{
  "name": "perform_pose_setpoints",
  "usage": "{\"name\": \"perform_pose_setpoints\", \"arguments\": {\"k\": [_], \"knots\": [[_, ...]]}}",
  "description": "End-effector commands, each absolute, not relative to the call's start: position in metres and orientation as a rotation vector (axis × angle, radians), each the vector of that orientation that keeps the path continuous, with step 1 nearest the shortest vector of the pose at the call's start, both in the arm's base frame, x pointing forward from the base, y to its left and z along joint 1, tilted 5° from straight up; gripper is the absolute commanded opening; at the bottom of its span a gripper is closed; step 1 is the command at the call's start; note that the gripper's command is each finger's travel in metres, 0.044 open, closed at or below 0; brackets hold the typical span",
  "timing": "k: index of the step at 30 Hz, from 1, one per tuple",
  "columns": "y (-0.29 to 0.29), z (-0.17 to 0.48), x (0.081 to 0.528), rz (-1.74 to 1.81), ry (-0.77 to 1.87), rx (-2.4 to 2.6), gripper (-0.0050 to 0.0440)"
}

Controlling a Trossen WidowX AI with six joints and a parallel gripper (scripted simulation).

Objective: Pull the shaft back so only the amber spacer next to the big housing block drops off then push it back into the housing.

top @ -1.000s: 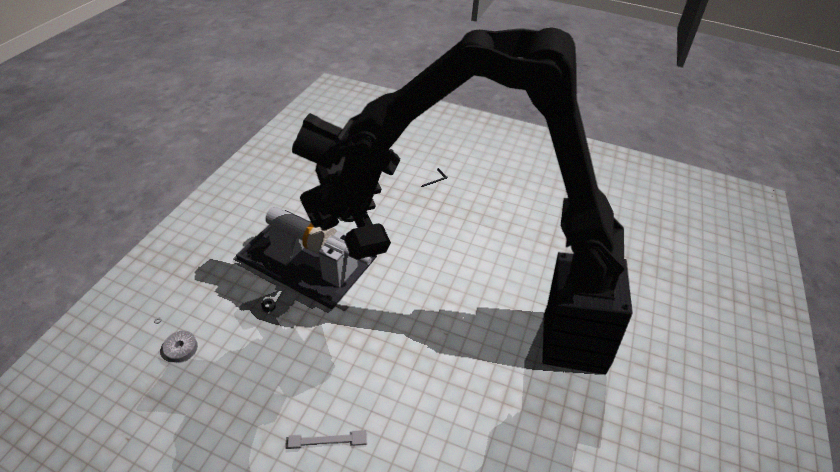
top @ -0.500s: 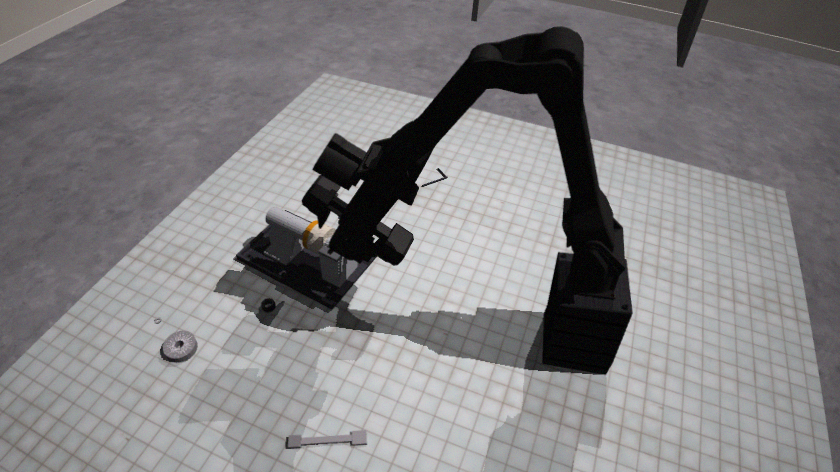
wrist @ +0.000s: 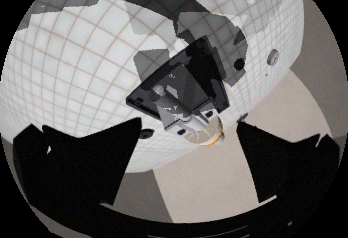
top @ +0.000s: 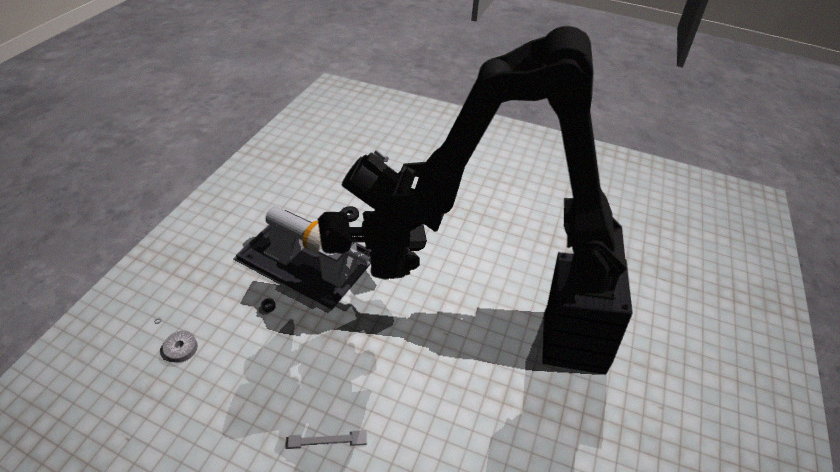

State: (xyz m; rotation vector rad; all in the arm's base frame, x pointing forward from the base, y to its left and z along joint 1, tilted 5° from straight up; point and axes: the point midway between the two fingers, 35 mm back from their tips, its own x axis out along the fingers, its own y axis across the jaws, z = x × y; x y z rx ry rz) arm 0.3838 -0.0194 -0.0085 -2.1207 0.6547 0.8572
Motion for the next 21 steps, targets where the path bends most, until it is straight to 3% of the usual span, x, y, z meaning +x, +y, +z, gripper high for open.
{"name": "perform_pose_setpoints", "arguments": {"k": [1, 9, 21], "knots": [[-0.017, -0.013, 0.370, 0.916, 0.570, -2.340, 0.0440], [-0.014, -0.017, 0.347, 1.014, 0.407, -2.745, 0.0440], [-0.014, -0.017, 0.344, 1.035, 0.377, -2.815, 0.0440]]}}
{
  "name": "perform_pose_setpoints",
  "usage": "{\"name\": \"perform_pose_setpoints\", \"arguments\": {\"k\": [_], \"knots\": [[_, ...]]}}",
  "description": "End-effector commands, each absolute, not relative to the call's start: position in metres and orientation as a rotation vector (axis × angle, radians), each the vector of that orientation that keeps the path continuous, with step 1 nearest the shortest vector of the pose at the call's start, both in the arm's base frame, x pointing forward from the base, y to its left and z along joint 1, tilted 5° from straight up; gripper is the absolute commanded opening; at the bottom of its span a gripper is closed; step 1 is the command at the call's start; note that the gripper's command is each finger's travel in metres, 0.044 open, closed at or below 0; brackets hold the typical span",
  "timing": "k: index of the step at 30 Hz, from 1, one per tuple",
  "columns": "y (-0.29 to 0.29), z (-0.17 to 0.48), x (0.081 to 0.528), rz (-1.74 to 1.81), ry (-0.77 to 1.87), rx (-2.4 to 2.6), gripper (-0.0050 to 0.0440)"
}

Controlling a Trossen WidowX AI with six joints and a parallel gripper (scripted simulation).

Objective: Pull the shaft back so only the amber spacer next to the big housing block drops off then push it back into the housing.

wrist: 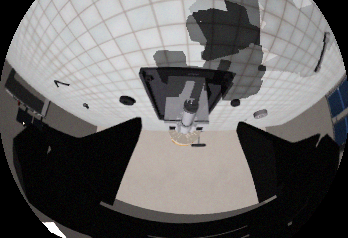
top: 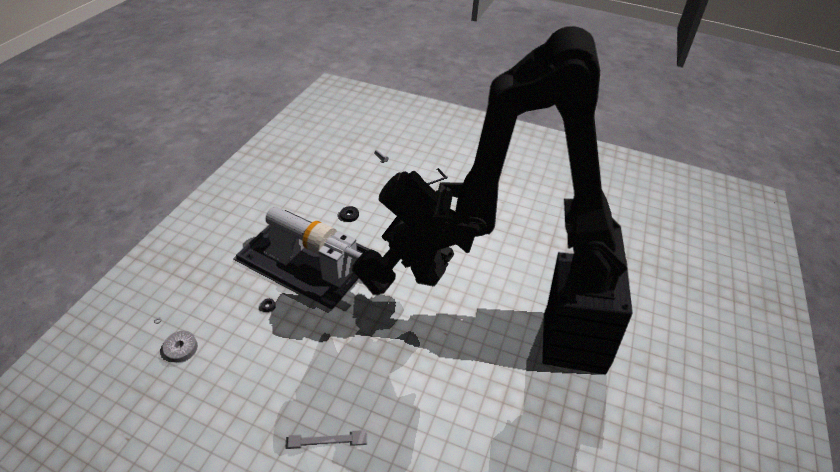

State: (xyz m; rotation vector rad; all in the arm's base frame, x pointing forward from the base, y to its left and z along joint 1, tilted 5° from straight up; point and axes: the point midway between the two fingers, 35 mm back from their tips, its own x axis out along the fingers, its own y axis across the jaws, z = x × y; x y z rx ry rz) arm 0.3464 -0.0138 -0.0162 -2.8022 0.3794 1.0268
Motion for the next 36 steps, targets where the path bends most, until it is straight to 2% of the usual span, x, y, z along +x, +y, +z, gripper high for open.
{"name": "perform_pose_setpoints", "arguments": {"k": [1, 24, 36], "knots": [[-0.014, -0.017, 0.344, 1.035, 0.377, -2.815, 0.0440], [-0.015, -0.019, 0.347, 1.035, 0.377, -2.815, 0.0440], [-0.018, -0.031, 0.363, 1.034, 0.376, -2.815, 0.0440]]}}
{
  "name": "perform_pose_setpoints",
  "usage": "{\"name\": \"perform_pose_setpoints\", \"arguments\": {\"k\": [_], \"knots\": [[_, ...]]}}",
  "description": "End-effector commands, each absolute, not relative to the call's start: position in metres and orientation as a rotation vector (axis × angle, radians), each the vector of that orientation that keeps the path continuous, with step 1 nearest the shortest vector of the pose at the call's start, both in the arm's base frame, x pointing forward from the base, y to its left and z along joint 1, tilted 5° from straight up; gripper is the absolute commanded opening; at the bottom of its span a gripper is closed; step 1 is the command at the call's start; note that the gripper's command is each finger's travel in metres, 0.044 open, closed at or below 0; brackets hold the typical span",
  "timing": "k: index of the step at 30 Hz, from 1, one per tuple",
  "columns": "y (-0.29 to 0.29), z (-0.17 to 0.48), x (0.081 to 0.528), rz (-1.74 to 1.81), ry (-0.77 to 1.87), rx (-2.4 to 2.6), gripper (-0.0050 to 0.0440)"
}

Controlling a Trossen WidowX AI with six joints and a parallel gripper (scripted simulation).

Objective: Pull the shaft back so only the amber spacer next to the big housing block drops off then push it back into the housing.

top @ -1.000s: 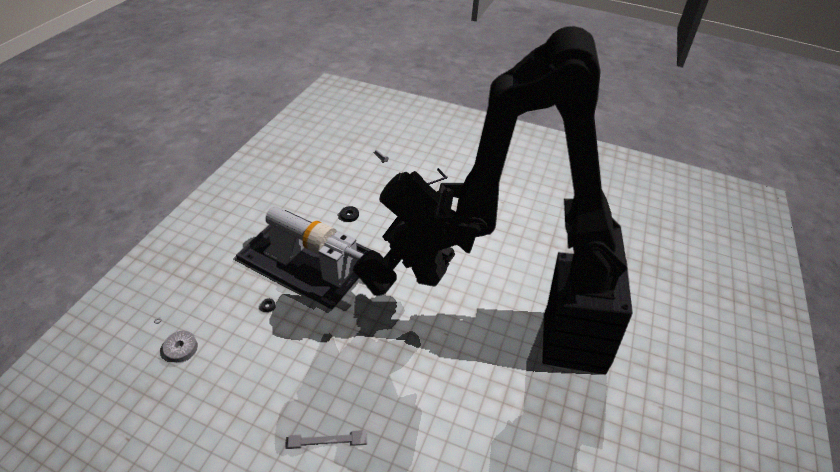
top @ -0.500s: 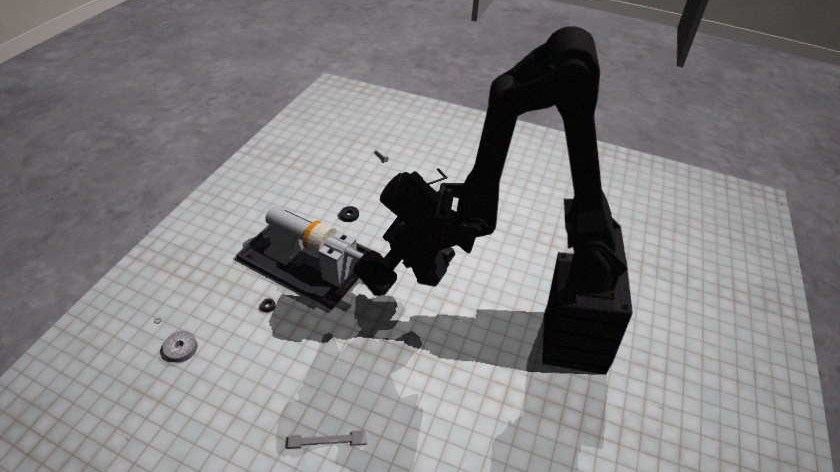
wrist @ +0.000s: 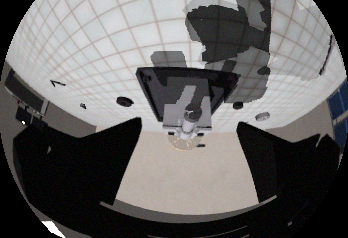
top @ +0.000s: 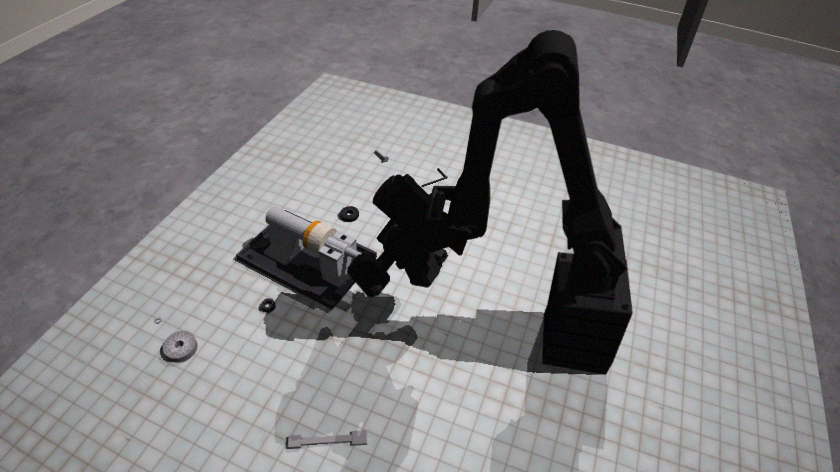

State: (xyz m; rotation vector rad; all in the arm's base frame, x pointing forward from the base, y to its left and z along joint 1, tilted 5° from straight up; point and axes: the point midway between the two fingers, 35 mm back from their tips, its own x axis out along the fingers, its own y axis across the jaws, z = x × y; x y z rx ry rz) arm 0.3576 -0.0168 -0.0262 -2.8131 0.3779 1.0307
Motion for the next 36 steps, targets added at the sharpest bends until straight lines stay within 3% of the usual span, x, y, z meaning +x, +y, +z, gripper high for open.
{"name": "perform_pose_setpoints", "arguments": {"k": [1, 36], "knots": [[-0.019, -0.032, 0.364, 1.033, 0.376, -2.816, 0.0440], [-0.023, -0.044, 0.378, 1.032, 0.375, -2.817, 0.0440]]}}
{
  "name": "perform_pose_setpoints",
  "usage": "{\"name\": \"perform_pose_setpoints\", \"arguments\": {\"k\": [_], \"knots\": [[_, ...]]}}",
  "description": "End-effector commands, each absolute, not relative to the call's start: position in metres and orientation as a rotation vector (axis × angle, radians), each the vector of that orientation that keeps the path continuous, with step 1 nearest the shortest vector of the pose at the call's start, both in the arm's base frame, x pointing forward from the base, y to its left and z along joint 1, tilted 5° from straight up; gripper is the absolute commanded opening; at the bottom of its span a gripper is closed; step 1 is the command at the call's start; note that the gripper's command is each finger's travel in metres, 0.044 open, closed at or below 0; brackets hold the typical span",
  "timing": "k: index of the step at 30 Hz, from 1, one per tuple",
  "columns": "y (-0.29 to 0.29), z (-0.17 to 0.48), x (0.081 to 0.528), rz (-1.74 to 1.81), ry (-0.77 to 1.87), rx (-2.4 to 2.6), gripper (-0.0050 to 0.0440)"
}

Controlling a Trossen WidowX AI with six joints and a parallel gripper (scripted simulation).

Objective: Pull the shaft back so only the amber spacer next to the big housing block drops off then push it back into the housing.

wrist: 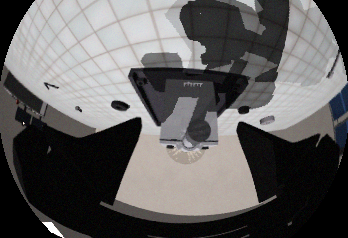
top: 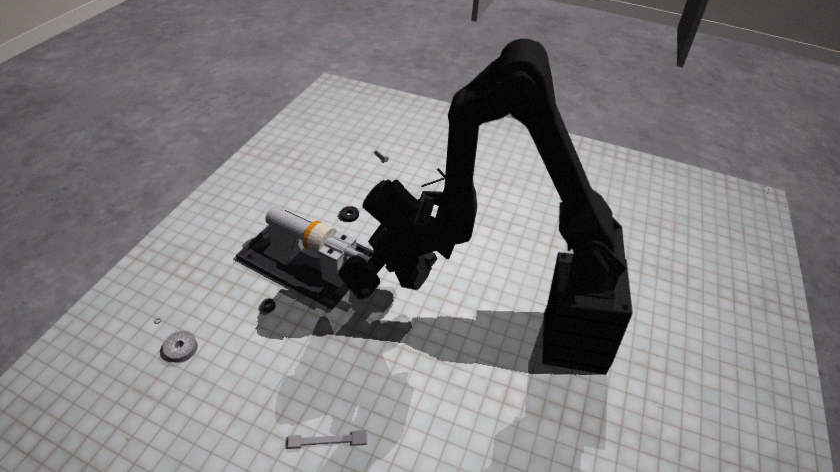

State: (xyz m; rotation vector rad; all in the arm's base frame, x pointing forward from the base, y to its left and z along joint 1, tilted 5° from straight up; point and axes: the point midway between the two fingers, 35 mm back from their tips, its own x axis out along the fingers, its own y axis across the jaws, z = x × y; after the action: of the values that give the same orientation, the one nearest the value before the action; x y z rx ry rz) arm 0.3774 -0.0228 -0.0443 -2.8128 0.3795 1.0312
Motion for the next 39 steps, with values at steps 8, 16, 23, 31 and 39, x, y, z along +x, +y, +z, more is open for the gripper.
{"name": "perform_pose_setpoints", "arguments": {"k": [8, 16, 23, 31, 39], "knots": [[-0.023, -0.044, 0.378, 1.032, 0.375, -2.817, 0.0440], [-0.023, -0.044, 0.378, 1.032, 0.375, -2.817, 0.0440], [-0.023, -0.045, 0.378, 1.032, 0.375, -2.817, 0.0440], [-0.025, -0.051, 0.386, 1.032, 0.375, -2.817, 0.0440], [-0.026, -0.056, 0.391, 1.032, 0.375, -2.817, 0.0440]]}}
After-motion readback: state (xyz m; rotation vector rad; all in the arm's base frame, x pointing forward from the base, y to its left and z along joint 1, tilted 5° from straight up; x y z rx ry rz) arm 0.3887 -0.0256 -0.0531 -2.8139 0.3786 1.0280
